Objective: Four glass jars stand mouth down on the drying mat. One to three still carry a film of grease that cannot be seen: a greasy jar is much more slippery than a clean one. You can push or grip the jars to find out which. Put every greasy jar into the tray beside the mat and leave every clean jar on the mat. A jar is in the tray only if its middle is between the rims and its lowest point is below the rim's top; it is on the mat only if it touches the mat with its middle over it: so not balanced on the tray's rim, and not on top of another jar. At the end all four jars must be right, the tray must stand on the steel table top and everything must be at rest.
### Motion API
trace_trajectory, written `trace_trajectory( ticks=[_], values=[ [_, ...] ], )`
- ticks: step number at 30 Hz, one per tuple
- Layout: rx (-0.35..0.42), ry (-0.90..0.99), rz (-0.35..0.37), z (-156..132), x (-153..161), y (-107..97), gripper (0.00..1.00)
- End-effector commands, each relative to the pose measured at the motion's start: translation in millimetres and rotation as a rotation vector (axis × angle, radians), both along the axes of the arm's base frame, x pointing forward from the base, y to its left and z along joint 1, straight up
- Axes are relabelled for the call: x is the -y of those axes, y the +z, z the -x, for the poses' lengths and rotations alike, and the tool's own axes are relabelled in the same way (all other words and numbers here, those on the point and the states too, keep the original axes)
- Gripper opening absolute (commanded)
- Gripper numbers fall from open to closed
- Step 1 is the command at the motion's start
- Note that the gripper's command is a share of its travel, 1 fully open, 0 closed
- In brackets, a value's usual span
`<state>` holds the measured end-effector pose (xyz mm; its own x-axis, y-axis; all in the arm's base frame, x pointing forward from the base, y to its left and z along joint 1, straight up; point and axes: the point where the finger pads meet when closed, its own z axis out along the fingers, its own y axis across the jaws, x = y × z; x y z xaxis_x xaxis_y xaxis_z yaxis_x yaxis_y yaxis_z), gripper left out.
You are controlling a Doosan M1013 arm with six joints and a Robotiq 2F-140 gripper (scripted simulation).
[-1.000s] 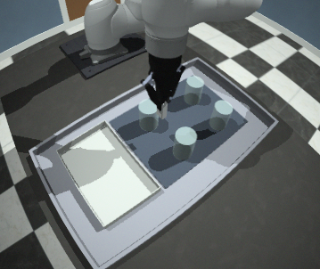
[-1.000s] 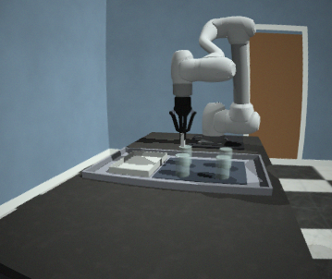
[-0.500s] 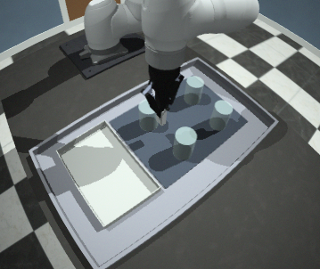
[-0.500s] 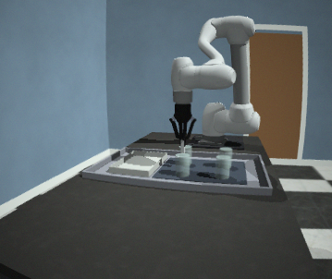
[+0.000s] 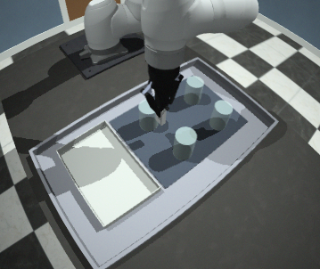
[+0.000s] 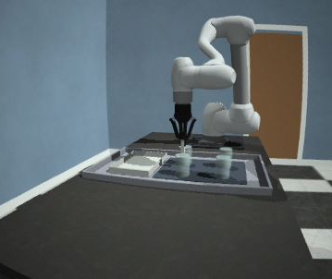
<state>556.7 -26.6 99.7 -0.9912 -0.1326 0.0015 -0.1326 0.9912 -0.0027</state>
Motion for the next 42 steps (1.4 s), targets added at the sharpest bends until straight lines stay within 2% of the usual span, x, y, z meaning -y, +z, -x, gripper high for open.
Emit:
trace_trajectory(
  ticks=[1,42],
  values=[
    [0.000,0.000,0.000,0.3,0.0,0.1,0.00],
    [0.000,0.000,0.000,5.2,0.7,0.1,0.00]
  ],
)
